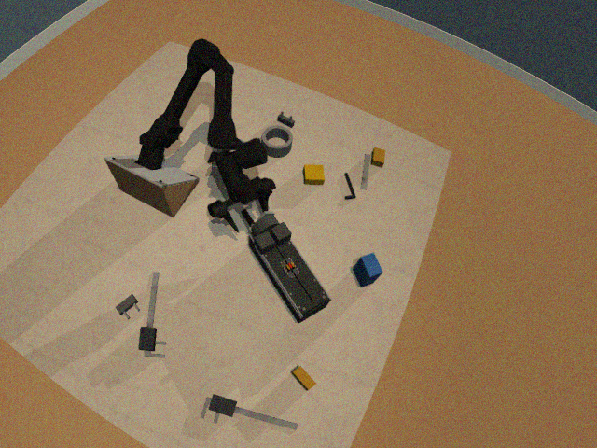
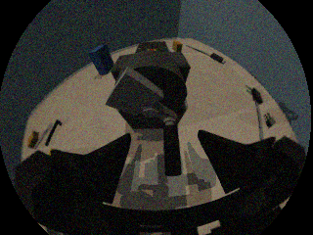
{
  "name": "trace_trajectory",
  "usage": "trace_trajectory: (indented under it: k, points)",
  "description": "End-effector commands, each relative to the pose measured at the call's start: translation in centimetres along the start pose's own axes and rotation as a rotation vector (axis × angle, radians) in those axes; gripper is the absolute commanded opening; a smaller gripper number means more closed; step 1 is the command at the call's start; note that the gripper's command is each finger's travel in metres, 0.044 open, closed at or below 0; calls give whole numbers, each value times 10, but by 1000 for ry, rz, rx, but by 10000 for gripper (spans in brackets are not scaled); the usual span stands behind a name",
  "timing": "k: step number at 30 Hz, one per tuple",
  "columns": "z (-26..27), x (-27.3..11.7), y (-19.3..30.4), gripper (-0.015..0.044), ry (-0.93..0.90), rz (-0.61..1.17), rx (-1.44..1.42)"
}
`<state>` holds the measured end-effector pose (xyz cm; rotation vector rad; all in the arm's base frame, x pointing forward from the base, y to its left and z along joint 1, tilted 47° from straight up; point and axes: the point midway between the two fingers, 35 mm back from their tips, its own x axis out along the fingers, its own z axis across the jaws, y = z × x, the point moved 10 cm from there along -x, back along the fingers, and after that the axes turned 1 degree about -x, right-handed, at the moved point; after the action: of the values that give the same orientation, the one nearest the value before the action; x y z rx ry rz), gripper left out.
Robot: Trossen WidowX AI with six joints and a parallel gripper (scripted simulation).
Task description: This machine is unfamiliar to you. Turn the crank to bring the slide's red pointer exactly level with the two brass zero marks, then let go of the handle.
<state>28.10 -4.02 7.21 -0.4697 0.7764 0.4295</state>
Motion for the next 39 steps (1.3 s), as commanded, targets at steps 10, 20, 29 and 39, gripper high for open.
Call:
trace_trajectory:
  k: [10, 20, 29, 39]
  points:
    - [-3, 6, 8, 282, 9, 1, 11]
    - [-3, 6, 8, 20, 9, 1, 11]
    - [-3, 5, 8, 0, 9, 2, 11]
    - [-5, 4, 7, 0, 9, 1, 11]
